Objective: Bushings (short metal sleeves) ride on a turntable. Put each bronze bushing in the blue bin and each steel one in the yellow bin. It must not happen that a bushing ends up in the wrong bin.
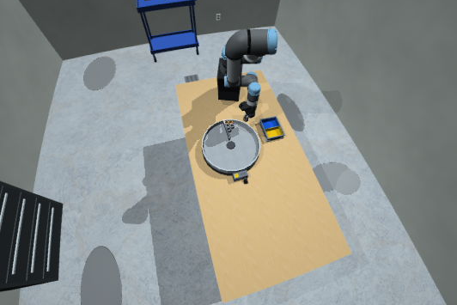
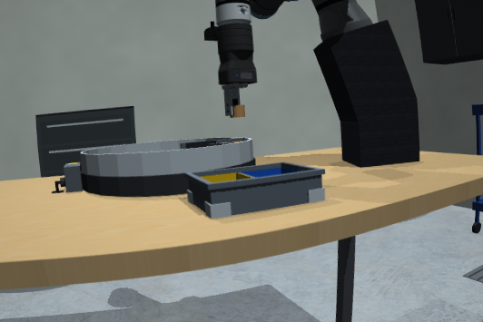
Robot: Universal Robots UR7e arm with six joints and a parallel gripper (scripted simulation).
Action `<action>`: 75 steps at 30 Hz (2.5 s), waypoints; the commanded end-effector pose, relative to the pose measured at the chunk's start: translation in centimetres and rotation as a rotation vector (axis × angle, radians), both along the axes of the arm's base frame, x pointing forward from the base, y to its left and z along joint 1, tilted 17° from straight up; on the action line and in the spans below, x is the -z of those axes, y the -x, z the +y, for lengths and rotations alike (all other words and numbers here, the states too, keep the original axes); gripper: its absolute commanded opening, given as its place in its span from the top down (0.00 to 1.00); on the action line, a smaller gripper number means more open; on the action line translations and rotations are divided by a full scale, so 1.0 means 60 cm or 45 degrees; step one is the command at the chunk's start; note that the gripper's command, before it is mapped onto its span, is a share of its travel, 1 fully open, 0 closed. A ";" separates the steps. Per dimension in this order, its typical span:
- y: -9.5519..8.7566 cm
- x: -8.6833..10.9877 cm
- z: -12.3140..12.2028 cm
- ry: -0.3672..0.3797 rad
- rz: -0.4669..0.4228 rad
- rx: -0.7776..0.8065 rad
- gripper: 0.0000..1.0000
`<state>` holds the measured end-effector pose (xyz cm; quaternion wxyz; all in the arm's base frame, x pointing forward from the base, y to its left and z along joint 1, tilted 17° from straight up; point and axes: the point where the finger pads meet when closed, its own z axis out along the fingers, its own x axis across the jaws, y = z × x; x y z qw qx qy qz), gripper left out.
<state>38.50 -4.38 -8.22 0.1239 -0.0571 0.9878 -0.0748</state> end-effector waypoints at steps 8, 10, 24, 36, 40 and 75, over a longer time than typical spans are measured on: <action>-0.025 0.010 0.114 0.008 0.004 0.008 1.00; -0.025 0.010 0.114 0.008 0.004 0.008 1.00; -0.050 0.022 0.242 0.008 0.004 0.008 1.00; -0.061 0.027 0.297 0.008 0.005 0.008 1.00; -0.061 0.027 0.297 0.008 0.005 0.008 1.00; -0.095 0.160 0.276 0.007 0.004 0.008 1.00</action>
